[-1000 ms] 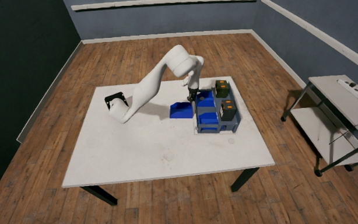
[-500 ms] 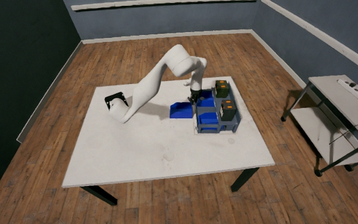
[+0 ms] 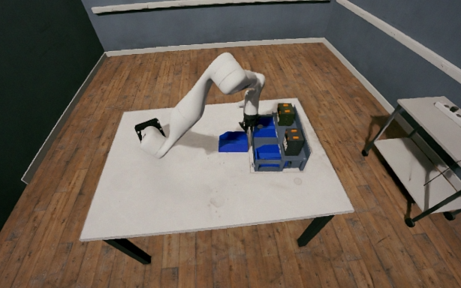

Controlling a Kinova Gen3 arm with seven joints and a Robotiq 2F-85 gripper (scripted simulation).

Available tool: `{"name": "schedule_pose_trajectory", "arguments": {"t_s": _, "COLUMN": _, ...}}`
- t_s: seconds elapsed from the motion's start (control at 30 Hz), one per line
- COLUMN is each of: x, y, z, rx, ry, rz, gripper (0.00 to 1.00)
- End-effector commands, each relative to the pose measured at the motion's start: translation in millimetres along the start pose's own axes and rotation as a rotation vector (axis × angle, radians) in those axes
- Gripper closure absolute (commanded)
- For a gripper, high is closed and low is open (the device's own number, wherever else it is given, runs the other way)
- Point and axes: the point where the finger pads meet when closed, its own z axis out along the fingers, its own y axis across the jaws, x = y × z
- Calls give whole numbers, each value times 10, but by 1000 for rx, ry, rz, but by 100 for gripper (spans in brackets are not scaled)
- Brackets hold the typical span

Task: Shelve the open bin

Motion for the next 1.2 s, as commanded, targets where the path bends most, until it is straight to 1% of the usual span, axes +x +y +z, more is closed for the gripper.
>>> {"name": "schedule_pose_trajectory", "arguments": {"t_s": 0.0, "x": 4, "y": -3, "z": -4, "rx": -4, "ry": -4, "rz": 13, "gripper": 61}}
{"name": "schedule_pose_trajectory", "arguments": {"t_s": 0.23, "x": 4, "y": -3, "z": -4, "rx": -4, "ry": -4, "rz": 13, "gripper": 61}}
{"name": "schedule_pose_trajectory", "arguments": {"t_s": 0.4, "x": 48, "y": -25, "z": -14, "rx": -5, "ry": -3, "rz": 273, "gripper": 61}}
{"name": "schedule_pose_trajectory", "arguments": {"t_s": 0.8, "x": 48, "y": -25, "z": -14, "rx": -5, "ry": -3, "rz": 273, "gripper": 61}}
{"name": "schedule_pose_trajectory", "arguments": {"t_s": 0.97, "x": 69, "y": -36, "z": -19, "rx": -5, "ry": -3, "rz": 533, "gripper": 61}}
{"name": "schedule_pose_trajectory", "arguments": {"t_s": 1.17, "x": 69, "y": -36, "z": -19, "rx": -5, "ry": -3, "rz": 533, "gripper": 61}}
